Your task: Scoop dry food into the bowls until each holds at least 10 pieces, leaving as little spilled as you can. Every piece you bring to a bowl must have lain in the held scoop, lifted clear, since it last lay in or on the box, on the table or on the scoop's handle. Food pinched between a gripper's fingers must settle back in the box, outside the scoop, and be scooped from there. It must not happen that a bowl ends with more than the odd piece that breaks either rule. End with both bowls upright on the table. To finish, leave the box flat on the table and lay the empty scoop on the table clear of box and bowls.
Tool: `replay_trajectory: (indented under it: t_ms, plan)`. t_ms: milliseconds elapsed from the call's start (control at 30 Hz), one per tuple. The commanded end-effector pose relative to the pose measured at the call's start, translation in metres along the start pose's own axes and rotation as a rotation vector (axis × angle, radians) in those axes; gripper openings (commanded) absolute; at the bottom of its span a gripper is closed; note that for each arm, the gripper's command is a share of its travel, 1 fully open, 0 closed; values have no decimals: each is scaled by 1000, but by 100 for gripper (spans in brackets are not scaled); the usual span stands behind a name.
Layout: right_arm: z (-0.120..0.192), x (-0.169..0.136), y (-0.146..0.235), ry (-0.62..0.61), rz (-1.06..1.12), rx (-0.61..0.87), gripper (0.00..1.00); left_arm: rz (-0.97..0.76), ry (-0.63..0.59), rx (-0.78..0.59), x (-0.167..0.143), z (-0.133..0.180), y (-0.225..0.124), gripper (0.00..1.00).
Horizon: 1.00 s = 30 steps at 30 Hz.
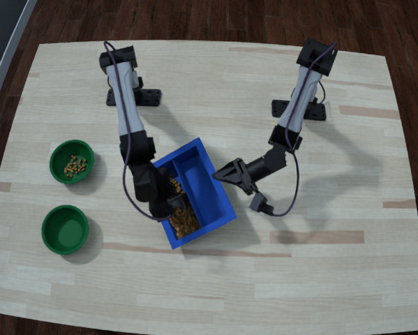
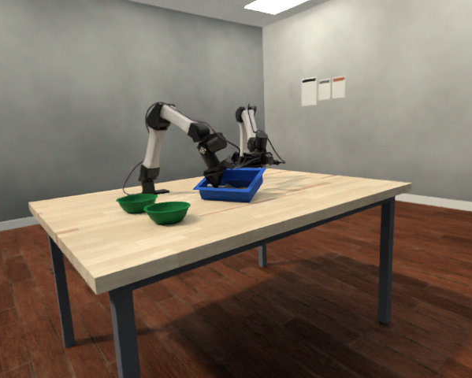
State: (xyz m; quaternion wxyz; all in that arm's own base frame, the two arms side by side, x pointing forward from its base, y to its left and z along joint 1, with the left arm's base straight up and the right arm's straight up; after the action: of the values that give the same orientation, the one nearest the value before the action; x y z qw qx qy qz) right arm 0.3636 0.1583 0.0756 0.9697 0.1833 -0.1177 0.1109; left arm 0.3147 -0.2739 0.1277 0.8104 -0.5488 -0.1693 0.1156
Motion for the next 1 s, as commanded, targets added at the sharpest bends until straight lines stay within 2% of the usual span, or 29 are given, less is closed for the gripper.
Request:
replay_trajectory:
  t_ms: [0,233,333,367,800,900,967]
  plan:
    - [22,25,10,-171,46,-20,0,-85,-21,-95,10,5,-38,0]
    - [24,21,14,-259,70,-49,0,-85,-21,-95,10,5,-38,0]
    - [24,14,16,-223,69,-35,0,-85,-21,-95,10,5,-38,0]
    - [25,22,15,-297,85,-50,0,-85,-21,-95,10,5,-38,0]
    - [29,12,19,-449,123,-107,0,-85,-21,-95,10,5,-38,0]
    - [27,5,21,-414,125,-91,0,-85,-21,-95,10,5,-38,0]
    - [30,11,20,-491,144,-118,0,-85,-21,-95,10,5,-38,0]
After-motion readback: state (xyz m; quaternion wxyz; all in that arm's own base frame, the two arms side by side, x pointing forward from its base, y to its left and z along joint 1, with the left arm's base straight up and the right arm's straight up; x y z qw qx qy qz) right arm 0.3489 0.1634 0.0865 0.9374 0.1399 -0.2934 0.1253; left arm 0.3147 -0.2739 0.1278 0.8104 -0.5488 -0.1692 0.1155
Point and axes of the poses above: on each arm, the point where the finger pads meet when closed, its own z axis back along the fingers, its own y axis across the jaws, x = y × z, the point moved 2 cm from there along z, back along the fingers, and after that the axes turned 9 degrees about -z, right-handed, at the moved point
